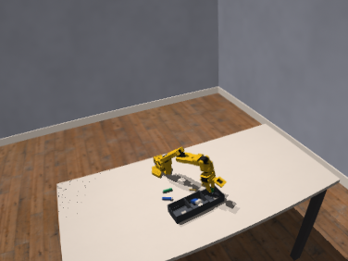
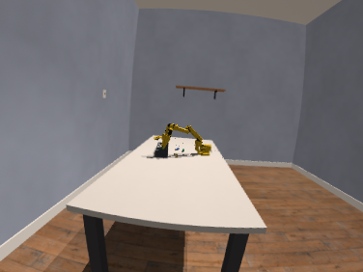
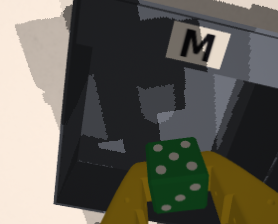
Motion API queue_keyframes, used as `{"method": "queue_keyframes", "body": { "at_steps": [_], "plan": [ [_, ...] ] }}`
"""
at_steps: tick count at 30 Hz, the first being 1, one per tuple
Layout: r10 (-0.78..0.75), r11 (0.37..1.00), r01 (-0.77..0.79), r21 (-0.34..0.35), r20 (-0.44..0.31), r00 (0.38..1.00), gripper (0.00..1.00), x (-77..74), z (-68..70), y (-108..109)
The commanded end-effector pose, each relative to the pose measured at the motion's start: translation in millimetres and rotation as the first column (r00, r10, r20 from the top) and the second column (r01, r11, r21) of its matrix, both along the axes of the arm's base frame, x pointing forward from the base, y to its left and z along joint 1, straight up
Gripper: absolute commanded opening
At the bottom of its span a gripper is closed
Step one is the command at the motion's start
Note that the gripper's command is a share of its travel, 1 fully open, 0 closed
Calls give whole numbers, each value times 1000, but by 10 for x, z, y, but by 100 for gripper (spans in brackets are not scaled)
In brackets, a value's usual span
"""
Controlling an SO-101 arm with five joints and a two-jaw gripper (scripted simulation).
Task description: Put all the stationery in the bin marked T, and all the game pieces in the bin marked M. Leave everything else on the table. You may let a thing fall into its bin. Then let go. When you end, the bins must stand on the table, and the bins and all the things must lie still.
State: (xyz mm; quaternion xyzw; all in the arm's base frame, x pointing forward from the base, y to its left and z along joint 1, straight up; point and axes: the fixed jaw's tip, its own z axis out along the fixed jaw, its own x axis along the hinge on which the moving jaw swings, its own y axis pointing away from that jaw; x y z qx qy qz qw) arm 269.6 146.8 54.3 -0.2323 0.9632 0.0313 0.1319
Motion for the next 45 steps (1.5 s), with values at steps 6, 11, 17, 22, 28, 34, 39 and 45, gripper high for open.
{"method": "queue_keyframes", "body": {
  "at_steps": [6,11,17,22,28,34,39,45],
  "plan": [
    [-1,1000,0,15,22,1000,0,17,52,30],
    [-1,1000,0,14,21,1000,0,21,16,32],
    [-1,1000,0,13,19,1000,0,21,-43,32],
    [-1,1000,1,13,18,1000,0,20,-61,32],
    [-1,1000,0,13,18,1000,0,20,-61,31],
    [-1,1000,0,13,18,1000,0,20,-61,31],
    [-1,1000,0,13,18,1000,0,20,-61,31],
    [-1,1000,0,30,51,999,0,32,12,38]
  ]
}}
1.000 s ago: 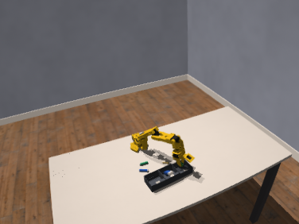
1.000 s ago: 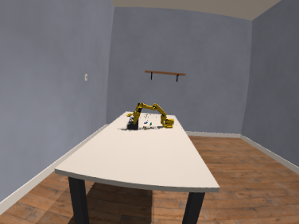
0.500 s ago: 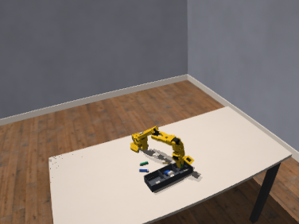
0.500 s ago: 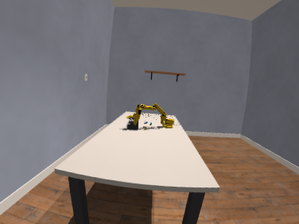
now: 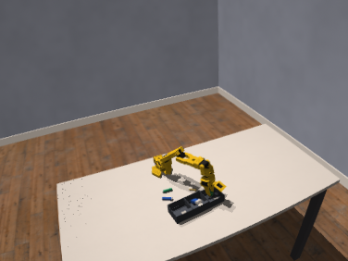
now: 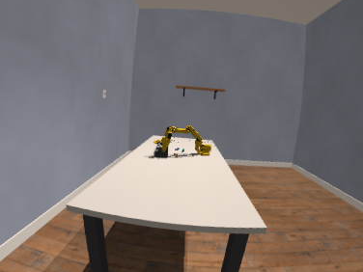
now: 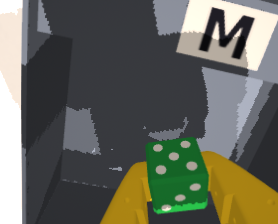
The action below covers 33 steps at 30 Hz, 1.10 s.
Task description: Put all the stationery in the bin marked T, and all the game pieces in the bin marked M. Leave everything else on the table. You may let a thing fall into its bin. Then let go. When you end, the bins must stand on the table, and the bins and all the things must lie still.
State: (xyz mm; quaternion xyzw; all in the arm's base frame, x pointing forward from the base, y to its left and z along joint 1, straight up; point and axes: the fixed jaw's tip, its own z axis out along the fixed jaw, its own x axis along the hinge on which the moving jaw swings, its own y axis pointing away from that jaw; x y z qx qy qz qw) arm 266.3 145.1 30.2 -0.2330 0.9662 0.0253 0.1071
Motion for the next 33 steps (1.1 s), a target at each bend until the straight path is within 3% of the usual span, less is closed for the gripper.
{"method": "queue_keyframes", "body": {
  "at_steps": [1,33],
  "plan": [
    [-3,999,-2,53,97,995,0,65,253,55],
    [-3,999,-2,53,97,995,0,68,193,57]
  ]
}}
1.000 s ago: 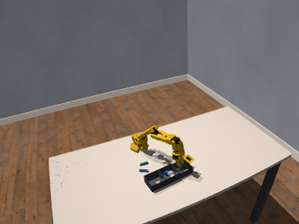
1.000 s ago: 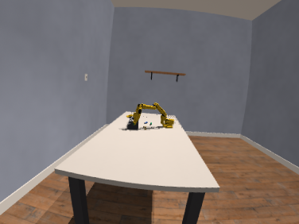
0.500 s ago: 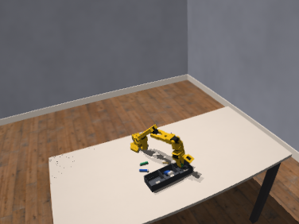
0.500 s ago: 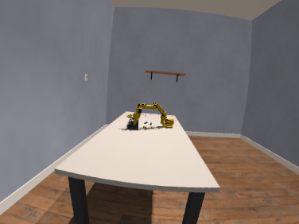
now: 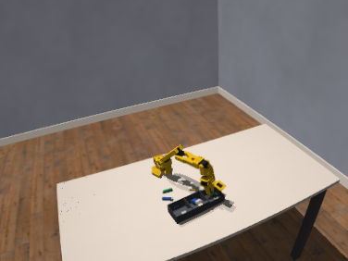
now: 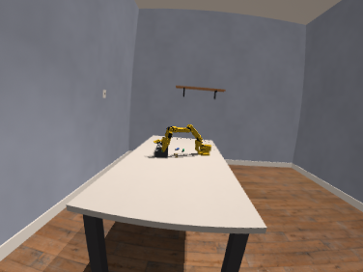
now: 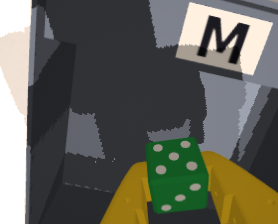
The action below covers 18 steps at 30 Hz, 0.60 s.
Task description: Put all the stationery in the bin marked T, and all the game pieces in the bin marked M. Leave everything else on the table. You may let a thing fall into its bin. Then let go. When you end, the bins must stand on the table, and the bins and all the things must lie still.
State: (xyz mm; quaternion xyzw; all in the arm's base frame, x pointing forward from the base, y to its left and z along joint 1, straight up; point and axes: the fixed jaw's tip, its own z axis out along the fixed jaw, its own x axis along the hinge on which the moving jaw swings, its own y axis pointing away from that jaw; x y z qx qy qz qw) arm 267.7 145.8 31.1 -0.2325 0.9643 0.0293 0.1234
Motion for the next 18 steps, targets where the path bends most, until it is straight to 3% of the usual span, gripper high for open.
{"method": "queue_keyframes", "body": {
  "at_steps": [1,18],
  "plan": [
    [-2,999,-1,38,67,998,0,54,183,49],
    [-2,999,-1,38,67,998,0,58,123,51]
  ]
}}
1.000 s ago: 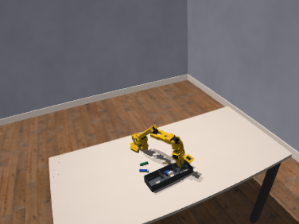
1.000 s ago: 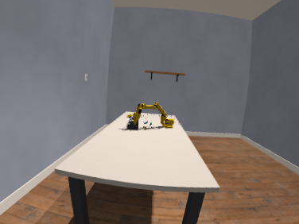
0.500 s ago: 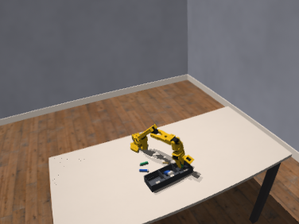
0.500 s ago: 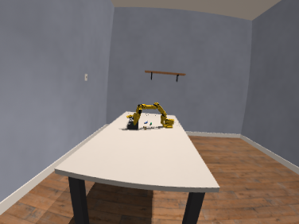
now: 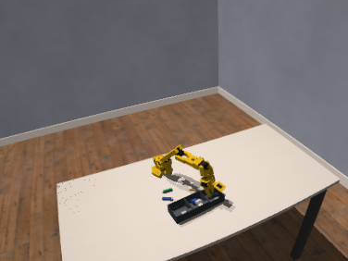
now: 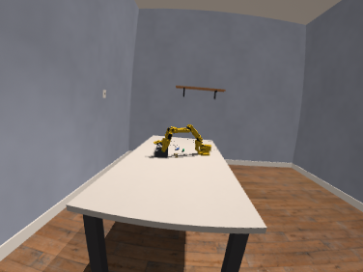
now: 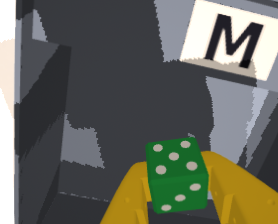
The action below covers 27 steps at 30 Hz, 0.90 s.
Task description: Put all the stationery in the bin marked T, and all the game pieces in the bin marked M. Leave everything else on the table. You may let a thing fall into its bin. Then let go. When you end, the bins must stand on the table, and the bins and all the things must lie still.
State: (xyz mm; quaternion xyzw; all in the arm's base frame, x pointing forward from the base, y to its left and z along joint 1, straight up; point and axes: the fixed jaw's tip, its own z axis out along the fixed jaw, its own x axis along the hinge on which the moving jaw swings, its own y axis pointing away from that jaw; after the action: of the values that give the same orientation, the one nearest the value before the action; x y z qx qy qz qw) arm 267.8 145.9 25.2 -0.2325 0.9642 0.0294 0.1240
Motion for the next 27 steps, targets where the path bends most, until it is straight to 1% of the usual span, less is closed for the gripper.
{"method": "queue_keyframes", "body": {
  "at_steps": [1,10,19,27],
  "plan": [
    [-2,999,-1,37,66,998,0,56,180,51],
    [-2,999,-1,37,66,998,0,59,127,52],
    [-2,999,-1,37,66,998,0,60,123,52],
    [-2,999,-1,37,66,998,5,60,123,52]
  ]
}}
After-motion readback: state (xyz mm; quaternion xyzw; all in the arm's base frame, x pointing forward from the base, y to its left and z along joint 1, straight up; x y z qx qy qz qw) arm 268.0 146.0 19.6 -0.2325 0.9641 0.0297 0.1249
